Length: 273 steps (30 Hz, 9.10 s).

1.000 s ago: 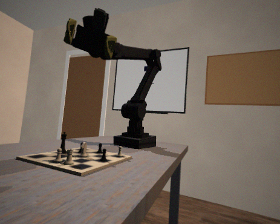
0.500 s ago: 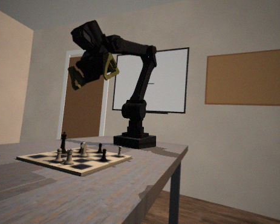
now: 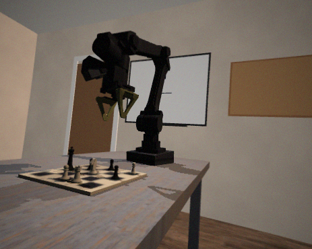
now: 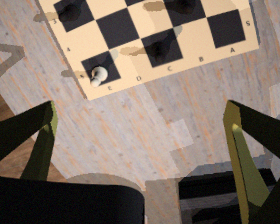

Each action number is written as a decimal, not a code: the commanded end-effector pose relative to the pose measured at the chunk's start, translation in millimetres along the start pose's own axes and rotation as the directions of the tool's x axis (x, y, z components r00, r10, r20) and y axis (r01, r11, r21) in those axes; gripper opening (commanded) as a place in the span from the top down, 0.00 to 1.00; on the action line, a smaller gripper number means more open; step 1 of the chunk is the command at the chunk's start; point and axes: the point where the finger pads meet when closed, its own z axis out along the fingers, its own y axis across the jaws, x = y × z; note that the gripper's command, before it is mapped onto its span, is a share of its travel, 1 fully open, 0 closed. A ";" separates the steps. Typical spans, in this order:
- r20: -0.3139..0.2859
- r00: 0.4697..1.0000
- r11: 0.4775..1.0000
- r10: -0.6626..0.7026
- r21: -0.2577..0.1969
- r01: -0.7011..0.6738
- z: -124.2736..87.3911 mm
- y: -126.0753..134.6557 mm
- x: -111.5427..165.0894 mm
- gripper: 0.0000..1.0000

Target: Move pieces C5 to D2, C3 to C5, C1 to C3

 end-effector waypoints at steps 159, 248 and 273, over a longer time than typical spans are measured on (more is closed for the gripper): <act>-0.045 0.992 0.990 0.121 0.072 -0.117 108.0 -16.9 13.8 0.68; -0.018 0.991 0.990 0.131 0.054 -0.129 98.7 -6.1 5.7 0.68; -0.018 0.991 0.990 0.130 0.054 -0.129 98.6 -5.8 5.3 0.68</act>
